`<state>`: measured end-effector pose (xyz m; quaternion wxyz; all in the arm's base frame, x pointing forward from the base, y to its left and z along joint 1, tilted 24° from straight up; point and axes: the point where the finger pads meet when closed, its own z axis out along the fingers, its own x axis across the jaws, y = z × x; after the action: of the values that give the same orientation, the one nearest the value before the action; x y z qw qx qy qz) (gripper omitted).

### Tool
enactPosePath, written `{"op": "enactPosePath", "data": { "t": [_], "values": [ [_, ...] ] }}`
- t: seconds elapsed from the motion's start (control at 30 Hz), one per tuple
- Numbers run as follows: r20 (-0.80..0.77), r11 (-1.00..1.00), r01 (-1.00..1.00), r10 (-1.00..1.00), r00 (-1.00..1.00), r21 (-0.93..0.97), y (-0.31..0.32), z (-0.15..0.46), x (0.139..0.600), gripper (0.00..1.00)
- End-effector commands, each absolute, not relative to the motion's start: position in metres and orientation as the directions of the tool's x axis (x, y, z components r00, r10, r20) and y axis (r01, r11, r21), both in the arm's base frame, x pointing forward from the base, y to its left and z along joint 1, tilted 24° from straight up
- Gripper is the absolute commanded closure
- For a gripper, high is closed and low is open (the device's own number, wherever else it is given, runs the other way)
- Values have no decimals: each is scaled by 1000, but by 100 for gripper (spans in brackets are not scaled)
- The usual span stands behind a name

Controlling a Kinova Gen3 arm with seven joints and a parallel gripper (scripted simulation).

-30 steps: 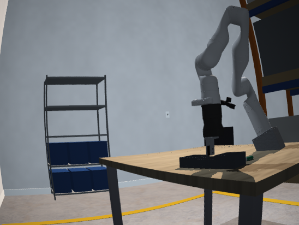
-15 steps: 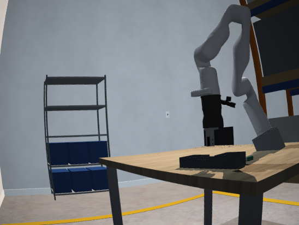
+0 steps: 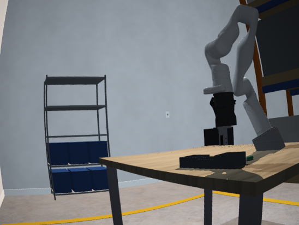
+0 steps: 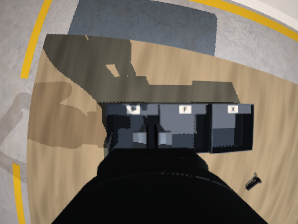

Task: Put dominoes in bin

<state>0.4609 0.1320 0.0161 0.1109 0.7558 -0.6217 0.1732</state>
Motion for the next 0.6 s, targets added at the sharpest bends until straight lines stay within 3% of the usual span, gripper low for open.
{"op": "enactPosePath", "data": {
  "t": [0.0, 0.57],
  "values": [
    [396, -205, -978, -902, 170, -45, 151, 8, 457, 69],
    [401, -213, -976, -899, 177, -46, 146, -15, 460, 69]
  ]
}}
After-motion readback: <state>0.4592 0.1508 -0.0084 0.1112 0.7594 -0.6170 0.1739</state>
